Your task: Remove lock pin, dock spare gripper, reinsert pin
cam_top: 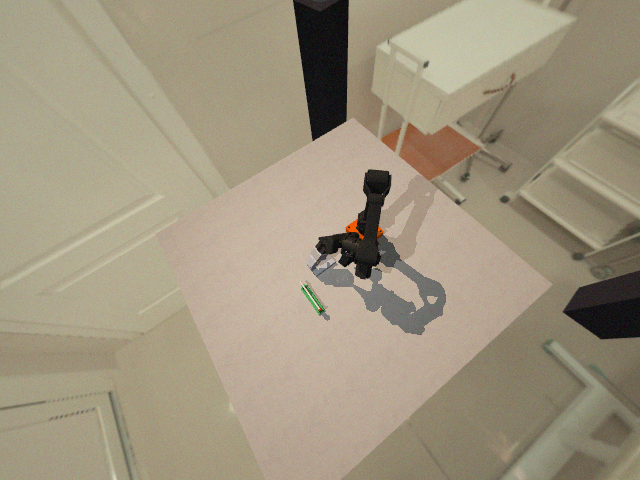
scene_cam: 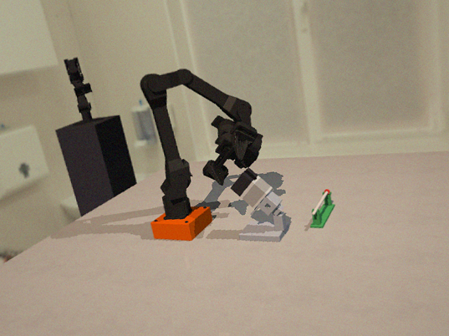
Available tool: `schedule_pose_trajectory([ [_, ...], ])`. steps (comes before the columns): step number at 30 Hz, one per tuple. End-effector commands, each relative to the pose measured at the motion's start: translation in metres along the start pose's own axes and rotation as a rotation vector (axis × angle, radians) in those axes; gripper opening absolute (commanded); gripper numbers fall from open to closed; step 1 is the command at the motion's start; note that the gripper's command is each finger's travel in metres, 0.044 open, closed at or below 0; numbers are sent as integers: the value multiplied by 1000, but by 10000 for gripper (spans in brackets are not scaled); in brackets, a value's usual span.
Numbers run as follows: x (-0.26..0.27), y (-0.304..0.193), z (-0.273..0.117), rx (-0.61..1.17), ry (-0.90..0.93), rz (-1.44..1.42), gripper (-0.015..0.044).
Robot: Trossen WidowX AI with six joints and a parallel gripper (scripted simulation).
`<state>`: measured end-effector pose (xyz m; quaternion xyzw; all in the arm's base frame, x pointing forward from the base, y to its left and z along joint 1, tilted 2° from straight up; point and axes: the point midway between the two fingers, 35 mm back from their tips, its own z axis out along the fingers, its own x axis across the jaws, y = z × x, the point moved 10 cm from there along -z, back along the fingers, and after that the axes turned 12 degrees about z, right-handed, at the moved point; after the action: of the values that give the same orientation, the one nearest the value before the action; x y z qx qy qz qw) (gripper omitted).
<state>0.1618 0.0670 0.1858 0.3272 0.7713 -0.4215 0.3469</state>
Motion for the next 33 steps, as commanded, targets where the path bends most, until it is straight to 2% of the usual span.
schedule_pose_trajectory([
  [1, -3, -4, -2, -10, 5, -7, 440],
  [29, -43, -35, -13, -140, 30, -2, 440],
  [33, -45, -23, -41, -248, 36, 5, 335],
])
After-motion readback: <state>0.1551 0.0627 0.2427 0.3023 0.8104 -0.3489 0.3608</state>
